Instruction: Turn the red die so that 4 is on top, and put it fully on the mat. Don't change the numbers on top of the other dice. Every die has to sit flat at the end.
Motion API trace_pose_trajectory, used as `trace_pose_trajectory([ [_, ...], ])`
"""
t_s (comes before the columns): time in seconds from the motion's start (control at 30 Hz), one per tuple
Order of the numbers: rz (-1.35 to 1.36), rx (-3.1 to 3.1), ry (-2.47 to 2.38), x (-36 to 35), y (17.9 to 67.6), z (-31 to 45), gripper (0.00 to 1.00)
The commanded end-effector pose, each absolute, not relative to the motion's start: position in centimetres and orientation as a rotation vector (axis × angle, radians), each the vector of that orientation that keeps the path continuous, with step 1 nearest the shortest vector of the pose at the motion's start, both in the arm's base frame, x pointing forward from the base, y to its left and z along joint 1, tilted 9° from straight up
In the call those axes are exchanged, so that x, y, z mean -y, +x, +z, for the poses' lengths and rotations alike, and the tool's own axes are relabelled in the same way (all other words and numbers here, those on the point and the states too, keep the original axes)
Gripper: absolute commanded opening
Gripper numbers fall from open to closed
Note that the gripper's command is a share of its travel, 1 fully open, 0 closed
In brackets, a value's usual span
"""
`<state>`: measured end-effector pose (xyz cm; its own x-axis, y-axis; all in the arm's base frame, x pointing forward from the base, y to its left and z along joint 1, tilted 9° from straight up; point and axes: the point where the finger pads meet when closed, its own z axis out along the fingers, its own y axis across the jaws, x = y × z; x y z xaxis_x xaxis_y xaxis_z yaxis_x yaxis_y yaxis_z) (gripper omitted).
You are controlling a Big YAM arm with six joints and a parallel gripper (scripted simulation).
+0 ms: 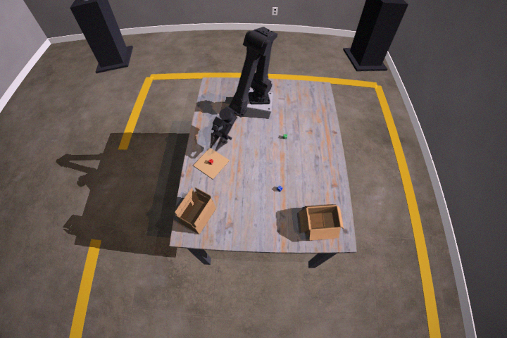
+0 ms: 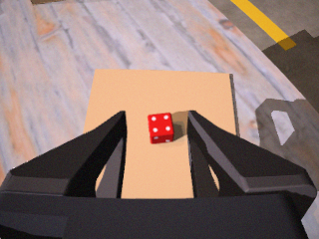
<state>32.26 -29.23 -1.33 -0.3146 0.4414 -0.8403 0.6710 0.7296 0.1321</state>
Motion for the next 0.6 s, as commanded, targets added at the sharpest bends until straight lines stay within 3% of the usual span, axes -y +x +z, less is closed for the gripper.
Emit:
trace_pose_trajectory([
  [0.0, -0.314, -1.948, 0.848, 30.0, 32.0, -0.2, 0.34],
  [0.57, -0.247, -2.112, 0.890, 32.0, 34.0, 1.7, 0.34],
])
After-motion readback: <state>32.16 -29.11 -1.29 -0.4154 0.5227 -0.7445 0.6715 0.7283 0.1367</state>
